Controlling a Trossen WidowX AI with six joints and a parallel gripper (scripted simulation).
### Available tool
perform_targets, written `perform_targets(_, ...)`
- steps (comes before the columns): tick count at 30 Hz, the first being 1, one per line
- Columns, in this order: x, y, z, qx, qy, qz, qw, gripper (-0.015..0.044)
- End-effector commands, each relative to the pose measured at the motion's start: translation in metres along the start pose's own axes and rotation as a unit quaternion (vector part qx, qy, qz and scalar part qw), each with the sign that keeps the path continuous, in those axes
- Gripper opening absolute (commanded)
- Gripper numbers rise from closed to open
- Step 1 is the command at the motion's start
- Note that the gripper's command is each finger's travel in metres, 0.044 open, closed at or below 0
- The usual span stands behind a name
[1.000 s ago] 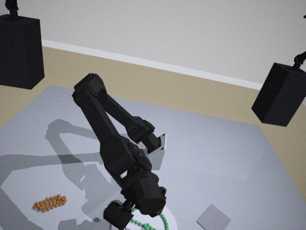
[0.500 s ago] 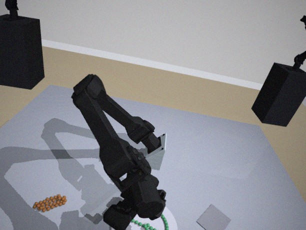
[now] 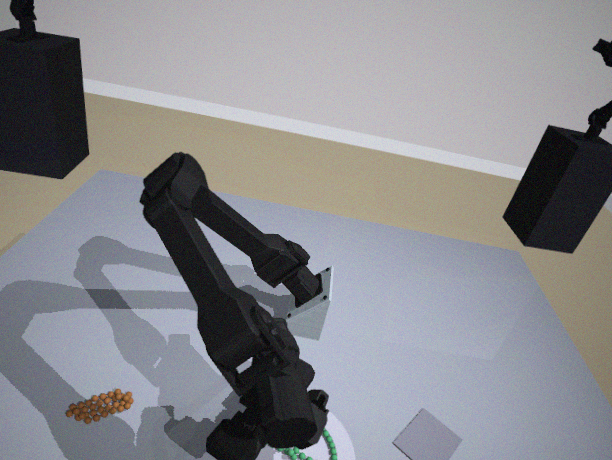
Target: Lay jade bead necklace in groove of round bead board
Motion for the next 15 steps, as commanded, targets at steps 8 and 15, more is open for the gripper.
perform_targets(8, -0.0001, 0.0001, -0.001, 0.0, 0.0, 0.0, 1.0, 0.0)
perform_targets(15, -0.0001, 0.0001, -0.001, 0.0, 0.0, 0.0, 1.0, 0.0)
Point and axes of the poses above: the point midway between the two fingers, 35 mm back from their tips, its own z axis back along the fingers, its own y axis across the jaws, x = y × z, the point moved 3 cm from there along z, back along the fingers, and after that the axes turned 4 degrees about z, right-handed, at the moved point
